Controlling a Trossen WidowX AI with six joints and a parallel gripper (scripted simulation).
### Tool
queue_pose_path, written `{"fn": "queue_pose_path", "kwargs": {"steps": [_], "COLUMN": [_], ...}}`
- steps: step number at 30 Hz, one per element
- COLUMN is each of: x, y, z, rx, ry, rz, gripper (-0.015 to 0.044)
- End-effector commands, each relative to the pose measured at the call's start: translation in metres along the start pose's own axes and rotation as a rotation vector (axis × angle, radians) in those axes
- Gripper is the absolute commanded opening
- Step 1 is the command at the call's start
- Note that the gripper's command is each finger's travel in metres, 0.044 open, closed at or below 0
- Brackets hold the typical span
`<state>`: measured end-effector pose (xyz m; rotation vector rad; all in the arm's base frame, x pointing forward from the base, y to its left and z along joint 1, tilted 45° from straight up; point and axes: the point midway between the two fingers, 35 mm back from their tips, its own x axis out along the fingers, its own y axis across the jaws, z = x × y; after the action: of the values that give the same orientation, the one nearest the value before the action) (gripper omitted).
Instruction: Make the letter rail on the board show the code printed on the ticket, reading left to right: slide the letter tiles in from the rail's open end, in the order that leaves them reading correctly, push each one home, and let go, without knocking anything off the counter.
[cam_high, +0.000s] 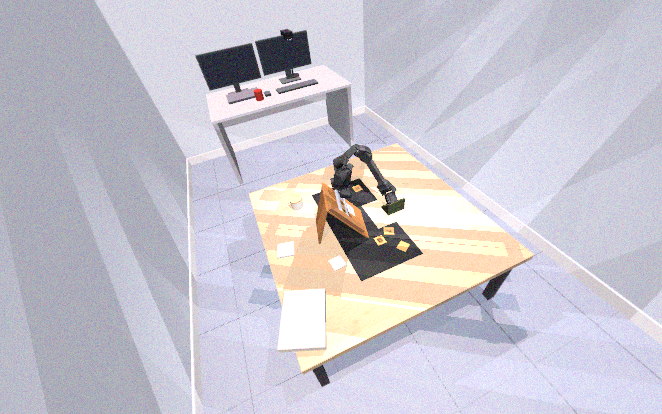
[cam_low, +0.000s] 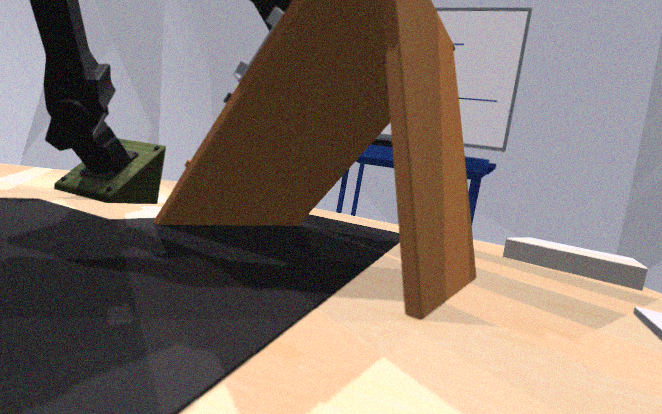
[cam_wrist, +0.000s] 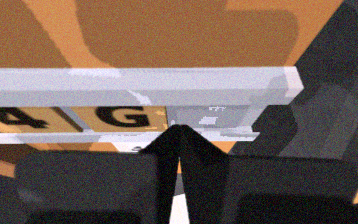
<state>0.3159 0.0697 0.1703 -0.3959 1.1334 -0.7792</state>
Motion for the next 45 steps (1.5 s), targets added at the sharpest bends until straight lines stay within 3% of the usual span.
{"fn": "queue_pose_path", "kwargs": {"steps": [1, 45], "x": [0.001, 0.0092], "y": [0.0005, 0.0085], "z": [0.001, 0.0064], "rx": [-0.017, -0.054], "ry": [-0.001, -0.003], "rz": [-0.006, -0.012], "gripper": [0.0, 0.0]}}
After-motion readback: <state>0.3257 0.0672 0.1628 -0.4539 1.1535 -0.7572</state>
